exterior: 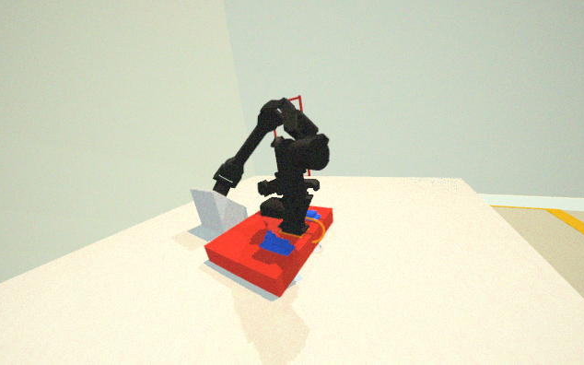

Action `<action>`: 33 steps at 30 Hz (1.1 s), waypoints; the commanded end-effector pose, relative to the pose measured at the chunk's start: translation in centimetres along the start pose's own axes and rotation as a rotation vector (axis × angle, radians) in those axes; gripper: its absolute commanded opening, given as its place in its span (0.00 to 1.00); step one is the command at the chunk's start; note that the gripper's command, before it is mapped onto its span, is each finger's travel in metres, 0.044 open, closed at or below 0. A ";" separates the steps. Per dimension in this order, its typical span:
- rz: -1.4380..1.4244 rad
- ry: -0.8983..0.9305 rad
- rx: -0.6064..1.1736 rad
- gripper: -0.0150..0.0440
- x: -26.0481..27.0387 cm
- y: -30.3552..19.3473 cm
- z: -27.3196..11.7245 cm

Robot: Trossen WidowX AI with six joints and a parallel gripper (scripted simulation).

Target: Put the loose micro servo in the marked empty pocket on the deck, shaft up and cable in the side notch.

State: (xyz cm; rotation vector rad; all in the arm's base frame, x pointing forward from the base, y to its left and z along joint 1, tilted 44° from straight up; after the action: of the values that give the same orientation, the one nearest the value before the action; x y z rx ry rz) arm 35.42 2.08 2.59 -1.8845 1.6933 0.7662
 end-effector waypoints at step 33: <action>0.021 -0.002 0.005 0.79 0.9 3.7 -4.9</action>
State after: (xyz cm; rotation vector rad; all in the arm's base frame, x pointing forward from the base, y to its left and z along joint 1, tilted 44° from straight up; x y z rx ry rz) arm 34.06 -0.47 4.45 -1.8684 1.7024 0.7876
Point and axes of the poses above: the point midway between the two fingers, 35 mm back from their tips, its own z axis out along the fingers, its own x axis across the jaws, y = z × x, the point moved 4 cm from there along -z, back along the fingers, and after that the axes turned 4 degrees about z, right-handed, at the moved point
